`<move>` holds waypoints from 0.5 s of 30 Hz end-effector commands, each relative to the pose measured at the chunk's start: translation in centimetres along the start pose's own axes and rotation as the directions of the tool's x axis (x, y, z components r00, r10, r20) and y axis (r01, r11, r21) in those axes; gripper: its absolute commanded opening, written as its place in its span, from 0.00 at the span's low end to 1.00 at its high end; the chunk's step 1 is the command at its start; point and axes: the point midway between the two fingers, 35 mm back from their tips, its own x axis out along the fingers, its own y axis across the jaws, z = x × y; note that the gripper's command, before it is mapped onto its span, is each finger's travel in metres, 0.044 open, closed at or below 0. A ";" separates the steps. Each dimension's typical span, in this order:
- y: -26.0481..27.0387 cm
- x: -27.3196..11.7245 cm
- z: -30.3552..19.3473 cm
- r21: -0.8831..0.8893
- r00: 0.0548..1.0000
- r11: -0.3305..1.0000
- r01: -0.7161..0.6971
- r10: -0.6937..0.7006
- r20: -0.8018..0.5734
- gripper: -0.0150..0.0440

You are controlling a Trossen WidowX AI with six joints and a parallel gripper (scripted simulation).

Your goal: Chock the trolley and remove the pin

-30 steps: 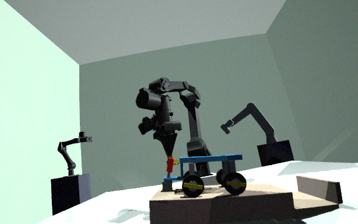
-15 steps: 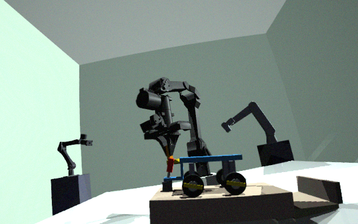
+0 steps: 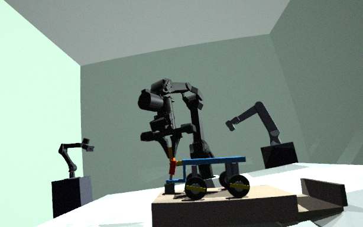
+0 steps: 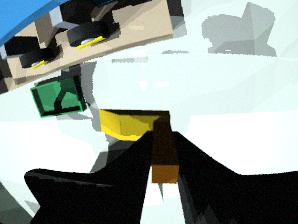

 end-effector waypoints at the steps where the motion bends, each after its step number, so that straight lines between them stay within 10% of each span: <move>1: 0.1 0.0 0.0 -0.122 1.000 0.993 -0.004 0.004 0.004 0.25; 15: 0.0 0.0 0.0 -0.564 1.000 0.826 -0.003 0.007 0.005 0.25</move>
